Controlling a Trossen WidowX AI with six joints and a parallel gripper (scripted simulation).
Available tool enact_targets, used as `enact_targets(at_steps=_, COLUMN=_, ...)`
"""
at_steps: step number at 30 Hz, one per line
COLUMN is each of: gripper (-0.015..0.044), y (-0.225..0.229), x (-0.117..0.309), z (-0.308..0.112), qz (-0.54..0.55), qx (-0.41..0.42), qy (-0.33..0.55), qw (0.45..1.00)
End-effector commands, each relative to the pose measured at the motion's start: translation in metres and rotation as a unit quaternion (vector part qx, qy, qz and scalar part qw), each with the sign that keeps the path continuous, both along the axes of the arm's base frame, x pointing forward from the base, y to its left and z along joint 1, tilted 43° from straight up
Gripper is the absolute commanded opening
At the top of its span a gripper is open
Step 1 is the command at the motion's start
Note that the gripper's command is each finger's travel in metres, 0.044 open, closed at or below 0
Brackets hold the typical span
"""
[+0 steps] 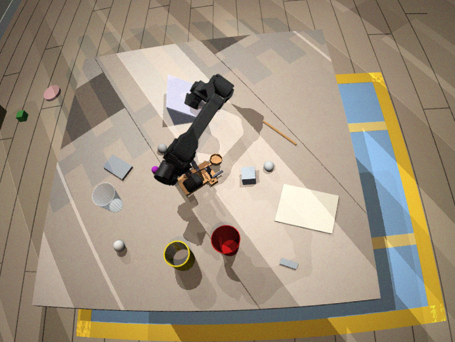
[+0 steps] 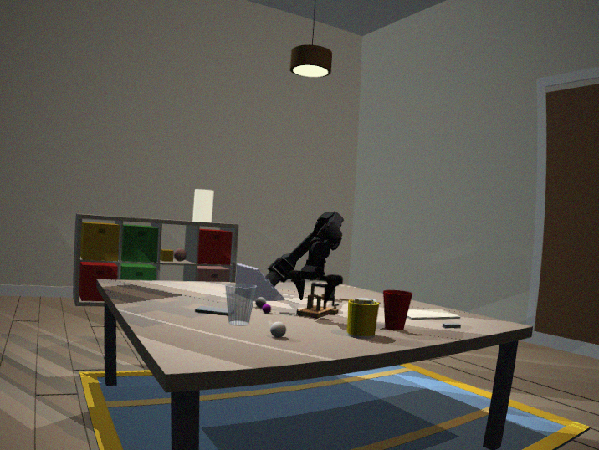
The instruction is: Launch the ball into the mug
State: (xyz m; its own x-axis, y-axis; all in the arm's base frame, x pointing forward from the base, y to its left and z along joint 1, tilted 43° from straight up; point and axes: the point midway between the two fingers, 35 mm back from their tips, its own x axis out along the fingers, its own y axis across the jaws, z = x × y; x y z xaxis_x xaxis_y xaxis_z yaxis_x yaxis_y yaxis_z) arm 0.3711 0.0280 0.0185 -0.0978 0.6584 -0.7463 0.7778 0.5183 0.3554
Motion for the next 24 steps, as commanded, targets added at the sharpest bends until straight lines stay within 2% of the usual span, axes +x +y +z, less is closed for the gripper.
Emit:
enact_targets(at_steps=1, gripper=0.044, y=0.0051, x=-0.0016, z=-0.0052, qz=-0.003, qx=0.002, qy=0.003, qw=1.0)
enact_targets(at_steps=9, gripper=0.044, y=0.0121, x=-0.0034, z=-0.0127, qz=-0.002, qx=0.003, qy=0.003, qw=1.0)
enact_targets(at_steps=20, gripper=0.0151, y=0.0096, x=-0.0023, z=-0.0101, qz=0.0, qx=0.001, qy=0.0, qw=1.0)
enact_targets(at_steps=24, gripper=0.0125, y=0.0096, x=-0.0023, z=-0.0101, qz=0.0, qx=0.001, qy=0.0, qw=1.0)
